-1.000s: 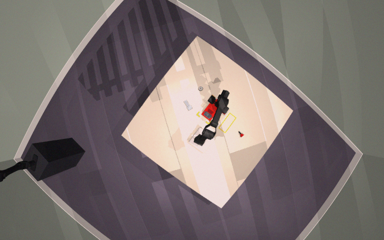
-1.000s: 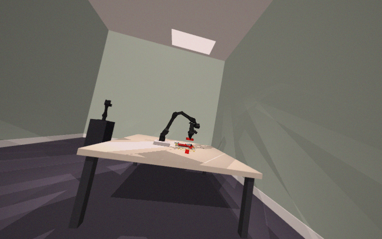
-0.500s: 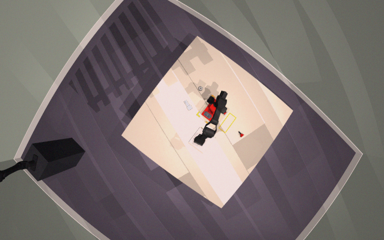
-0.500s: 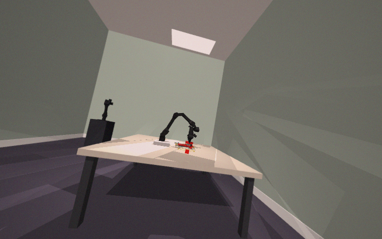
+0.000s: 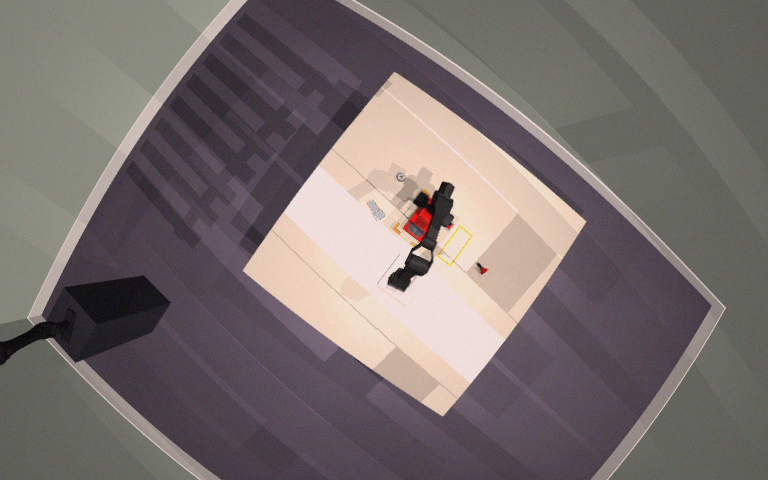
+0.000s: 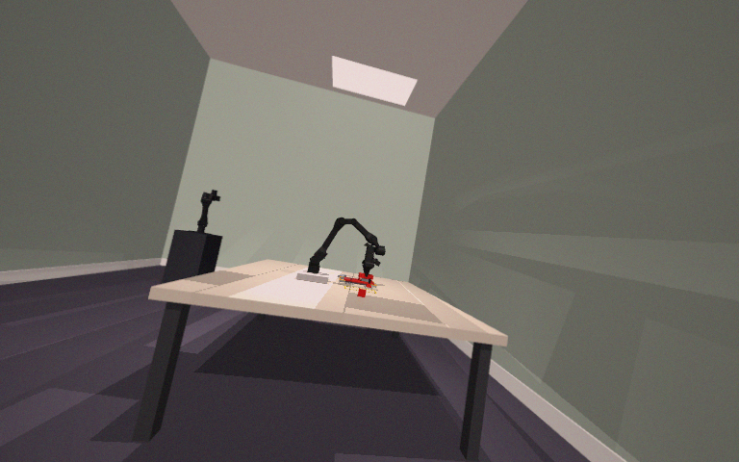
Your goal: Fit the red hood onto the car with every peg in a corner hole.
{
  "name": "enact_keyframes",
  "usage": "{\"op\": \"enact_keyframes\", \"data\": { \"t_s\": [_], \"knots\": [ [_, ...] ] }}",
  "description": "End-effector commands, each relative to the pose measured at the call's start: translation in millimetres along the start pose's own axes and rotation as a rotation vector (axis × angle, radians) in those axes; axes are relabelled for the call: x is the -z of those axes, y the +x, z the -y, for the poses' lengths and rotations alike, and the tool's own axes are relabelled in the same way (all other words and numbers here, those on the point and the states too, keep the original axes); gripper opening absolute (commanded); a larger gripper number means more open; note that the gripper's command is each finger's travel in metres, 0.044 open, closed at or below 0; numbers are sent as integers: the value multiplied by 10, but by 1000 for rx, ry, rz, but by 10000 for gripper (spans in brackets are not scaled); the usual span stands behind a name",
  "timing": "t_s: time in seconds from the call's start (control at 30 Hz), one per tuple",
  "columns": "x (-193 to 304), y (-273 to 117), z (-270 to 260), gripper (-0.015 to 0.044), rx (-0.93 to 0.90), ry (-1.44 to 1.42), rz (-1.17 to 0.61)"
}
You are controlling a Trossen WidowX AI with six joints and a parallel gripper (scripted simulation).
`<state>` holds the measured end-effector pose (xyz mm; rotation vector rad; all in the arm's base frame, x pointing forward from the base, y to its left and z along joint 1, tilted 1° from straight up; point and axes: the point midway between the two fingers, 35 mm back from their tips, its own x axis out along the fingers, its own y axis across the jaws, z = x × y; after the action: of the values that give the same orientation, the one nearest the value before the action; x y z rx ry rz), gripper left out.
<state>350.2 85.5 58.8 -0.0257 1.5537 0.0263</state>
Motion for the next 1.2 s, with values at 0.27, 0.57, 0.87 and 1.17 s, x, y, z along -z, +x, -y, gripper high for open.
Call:
{"op": "enact_keyframes", "data": {
  "t_s": [0.27, 0.57, 0.87, 1.17],
  "knots": [
    [3, -5, -13, 0, -5, 2, 3],
    [3, 18, -13, 0, -5, 2, 3],
    [2, 56, -14, 0, -5, 2, 3],
    [1, 93, -14, 0, -5, 2, 3]
  ]
}}
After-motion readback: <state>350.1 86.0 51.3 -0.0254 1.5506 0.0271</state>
